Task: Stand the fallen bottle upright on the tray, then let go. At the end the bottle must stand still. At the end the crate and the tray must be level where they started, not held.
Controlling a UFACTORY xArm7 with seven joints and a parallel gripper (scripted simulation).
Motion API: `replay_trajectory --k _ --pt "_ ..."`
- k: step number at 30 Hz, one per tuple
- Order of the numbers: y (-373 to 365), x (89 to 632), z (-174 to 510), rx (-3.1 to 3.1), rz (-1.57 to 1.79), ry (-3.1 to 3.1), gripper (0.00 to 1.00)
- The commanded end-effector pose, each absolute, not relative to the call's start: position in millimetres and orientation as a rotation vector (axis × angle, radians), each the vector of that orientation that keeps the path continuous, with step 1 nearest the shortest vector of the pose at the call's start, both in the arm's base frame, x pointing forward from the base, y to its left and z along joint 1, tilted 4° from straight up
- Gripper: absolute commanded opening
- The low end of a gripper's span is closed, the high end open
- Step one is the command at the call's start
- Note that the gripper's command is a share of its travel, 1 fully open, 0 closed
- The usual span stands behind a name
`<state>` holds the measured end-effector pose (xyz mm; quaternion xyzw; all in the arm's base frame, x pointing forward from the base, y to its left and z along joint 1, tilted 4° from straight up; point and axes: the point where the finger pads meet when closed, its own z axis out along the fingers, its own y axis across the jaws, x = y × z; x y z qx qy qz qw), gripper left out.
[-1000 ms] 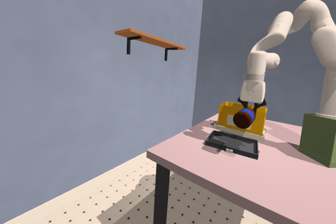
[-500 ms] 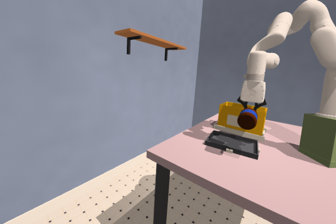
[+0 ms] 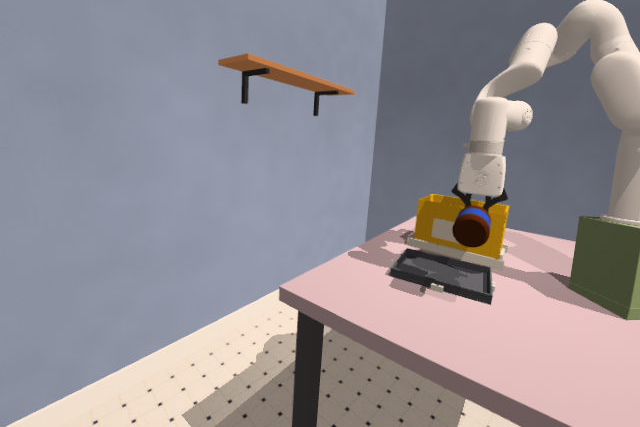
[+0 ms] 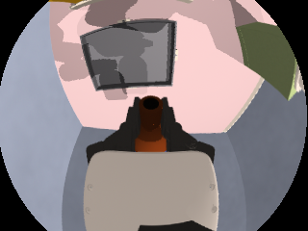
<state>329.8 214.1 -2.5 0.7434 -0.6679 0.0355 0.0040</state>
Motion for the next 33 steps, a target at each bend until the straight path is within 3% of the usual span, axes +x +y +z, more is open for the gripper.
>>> replay_trajectory --k 1,33 --pt "215.0 330.8 -1.5 2.341 0.113 -2.084 0.0" --pt "215.0 330.9 -1.5 2.578 0.111 -1.767 0.0"
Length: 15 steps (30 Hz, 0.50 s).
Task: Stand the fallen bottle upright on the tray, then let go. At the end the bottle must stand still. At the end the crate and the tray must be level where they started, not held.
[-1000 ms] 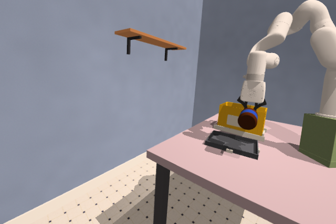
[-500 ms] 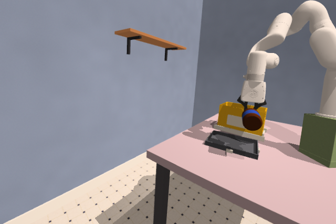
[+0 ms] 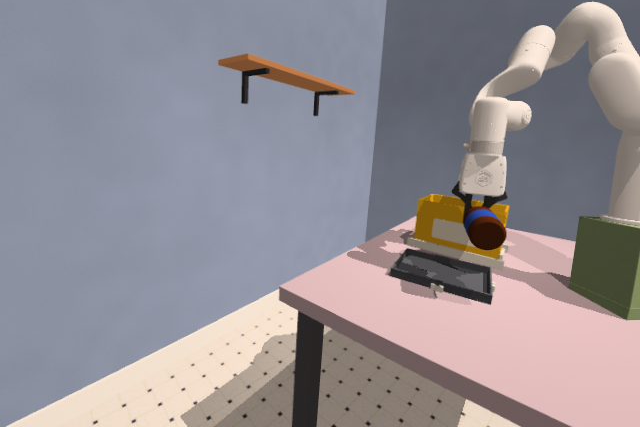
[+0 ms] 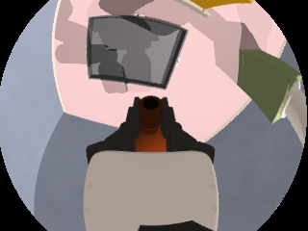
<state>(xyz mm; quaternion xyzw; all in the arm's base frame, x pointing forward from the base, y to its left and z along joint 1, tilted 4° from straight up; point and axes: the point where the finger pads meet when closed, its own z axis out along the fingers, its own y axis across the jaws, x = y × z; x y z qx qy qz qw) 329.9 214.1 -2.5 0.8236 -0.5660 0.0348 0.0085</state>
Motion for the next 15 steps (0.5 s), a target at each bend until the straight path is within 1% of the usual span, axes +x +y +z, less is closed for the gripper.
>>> replay_trajectory --k 1,15 --pt "215.0 330.9 -1.5 2.578 0.111 -1.767 0.0" --pt "215.0 330.8 -1.5 2.597 0.111 -1.737 0.0"
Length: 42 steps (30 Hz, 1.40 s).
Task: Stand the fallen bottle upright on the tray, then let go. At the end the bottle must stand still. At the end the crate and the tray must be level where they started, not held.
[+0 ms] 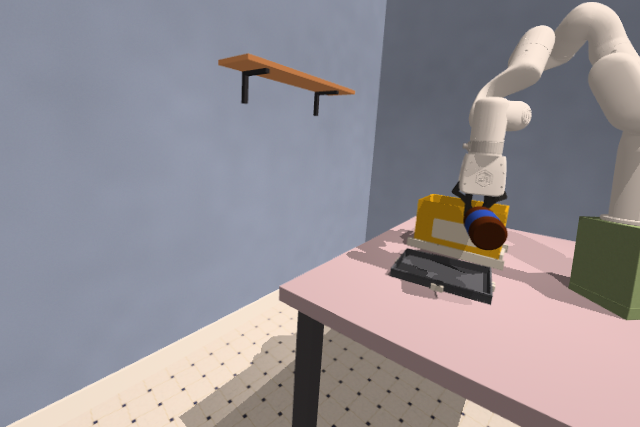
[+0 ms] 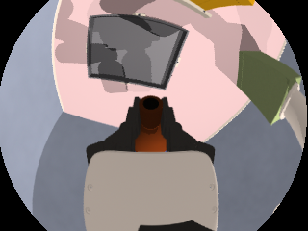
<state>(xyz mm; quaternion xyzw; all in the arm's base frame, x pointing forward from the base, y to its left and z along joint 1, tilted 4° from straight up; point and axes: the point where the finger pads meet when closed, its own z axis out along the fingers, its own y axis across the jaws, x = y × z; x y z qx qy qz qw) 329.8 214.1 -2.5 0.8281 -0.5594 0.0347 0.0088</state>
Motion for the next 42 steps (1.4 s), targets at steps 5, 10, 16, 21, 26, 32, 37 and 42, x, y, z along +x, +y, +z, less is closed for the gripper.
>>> replay_trajectory --k 5,10,16,21,26,32,37,42 --pt "215.0 330.7 -1.6 2.646 0.11 -1.657 0.0" --pt "215.0 330.7 -1.6 2.708 0.108 -1.548 0.0" --pt "215.0 330.8 -1.6 2.756 0.107 -1.456 0.0" --pt "215.0 330.8 -1.5 2.775 0.107 -1.419 0.0" --pt "215.0 330.9 -1.5 2.778 0.107 -1.412 0.0" --pt "215.0 330.9 -1.5 2.778 0.107 -1.412 0.0" --pt "215.0 330.9 -1.5 2.778 0.107 -1.412 0.0" --pt "215.0 330.8 -1.5 2.788 0.106 -1.39 0.0"
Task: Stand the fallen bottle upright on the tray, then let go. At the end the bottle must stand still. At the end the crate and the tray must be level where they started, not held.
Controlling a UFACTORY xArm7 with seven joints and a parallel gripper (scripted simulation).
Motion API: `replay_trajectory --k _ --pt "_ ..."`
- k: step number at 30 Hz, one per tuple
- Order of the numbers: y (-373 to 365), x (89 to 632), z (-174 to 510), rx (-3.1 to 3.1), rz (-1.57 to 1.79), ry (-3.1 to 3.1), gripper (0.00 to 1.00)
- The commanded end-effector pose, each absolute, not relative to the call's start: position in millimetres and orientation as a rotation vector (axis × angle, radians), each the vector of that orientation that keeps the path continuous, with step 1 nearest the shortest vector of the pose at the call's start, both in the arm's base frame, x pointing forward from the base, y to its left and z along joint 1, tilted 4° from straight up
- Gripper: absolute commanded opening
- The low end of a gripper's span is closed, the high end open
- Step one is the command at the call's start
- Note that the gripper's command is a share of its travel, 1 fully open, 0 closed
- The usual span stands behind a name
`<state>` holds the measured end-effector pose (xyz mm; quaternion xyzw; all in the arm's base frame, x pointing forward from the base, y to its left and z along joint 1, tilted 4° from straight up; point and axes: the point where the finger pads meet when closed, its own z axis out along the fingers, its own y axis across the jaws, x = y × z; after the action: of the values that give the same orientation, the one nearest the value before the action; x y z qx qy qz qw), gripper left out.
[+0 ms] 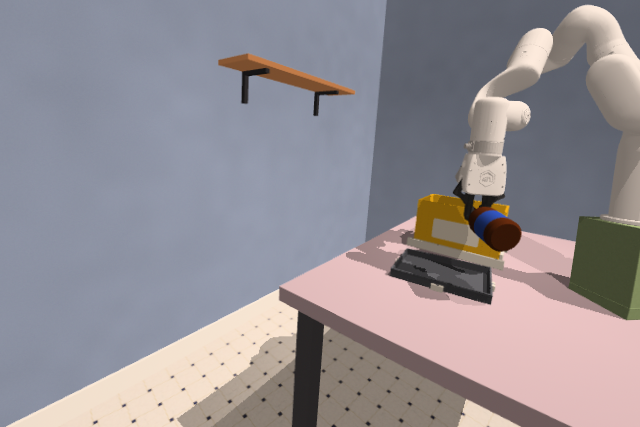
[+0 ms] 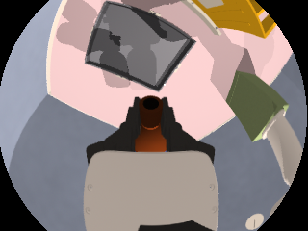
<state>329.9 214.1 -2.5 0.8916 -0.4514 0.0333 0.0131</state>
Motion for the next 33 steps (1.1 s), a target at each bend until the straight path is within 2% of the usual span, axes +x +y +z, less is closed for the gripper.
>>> replay_trajectory --k 1,33 --pt "215.0 330.8 -1.6 2.793 0.106 -1.38 0.0" --pt "215.0 330.9 -1.5 2.931 0.101 -1.034 0.0"
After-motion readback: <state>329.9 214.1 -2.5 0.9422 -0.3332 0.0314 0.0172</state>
